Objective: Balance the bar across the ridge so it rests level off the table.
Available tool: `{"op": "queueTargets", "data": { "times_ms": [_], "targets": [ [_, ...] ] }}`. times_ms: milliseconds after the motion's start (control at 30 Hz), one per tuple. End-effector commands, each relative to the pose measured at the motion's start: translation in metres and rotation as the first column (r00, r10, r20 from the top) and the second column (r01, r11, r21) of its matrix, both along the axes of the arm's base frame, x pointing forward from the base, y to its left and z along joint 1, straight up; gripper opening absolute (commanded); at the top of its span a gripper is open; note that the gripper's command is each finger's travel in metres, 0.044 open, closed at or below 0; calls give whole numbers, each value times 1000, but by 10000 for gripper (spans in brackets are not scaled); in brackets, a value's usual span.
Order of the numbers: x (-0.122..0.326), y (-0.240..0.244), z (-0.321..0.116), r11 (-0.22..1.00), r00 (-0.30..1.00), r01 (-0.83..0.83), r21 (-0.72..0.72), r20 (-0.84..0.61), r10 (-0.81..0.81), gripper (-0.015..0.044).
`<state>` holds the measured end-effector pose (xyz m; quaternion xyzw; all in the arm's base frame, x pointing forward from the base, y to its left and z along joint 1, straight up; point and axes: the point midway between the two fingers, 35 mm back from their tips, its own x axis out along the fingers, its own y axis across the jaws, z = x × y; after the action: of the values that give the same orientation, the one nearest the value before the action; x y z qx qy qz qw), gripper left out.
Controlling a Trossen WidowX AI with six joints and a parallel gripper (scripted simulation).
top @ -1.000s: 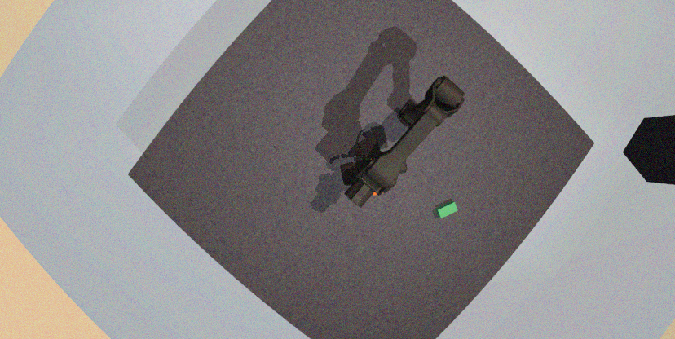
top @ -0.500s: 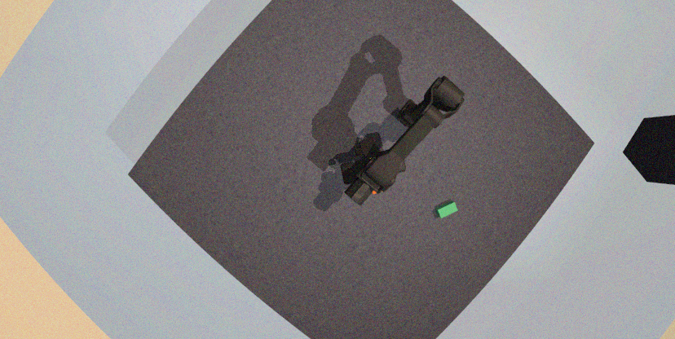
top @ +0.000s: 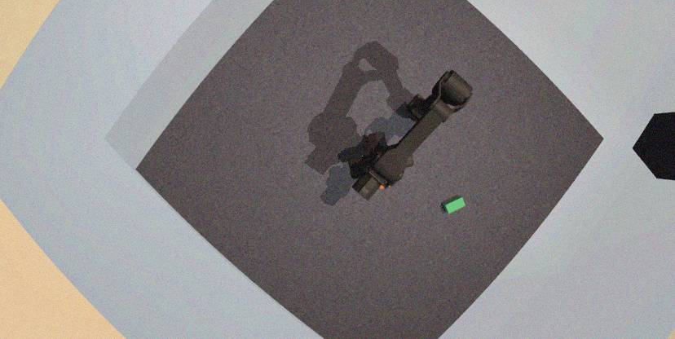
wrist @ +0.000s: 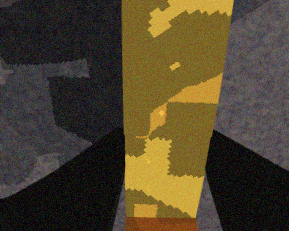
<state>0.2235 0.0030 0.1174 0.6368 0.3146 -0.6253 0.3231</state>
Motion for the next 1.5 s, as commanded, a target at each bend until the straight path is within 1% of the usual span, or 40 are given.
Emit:
{"op": "queueTargets", "data": {
  "times_ms": [0,1467],
  "targets": [
    [1,1,0,1000,1000,5,4,2,-5,0],
    [1,1,-4,1000,1000,5,4,2,-5,0]
  ]
}}
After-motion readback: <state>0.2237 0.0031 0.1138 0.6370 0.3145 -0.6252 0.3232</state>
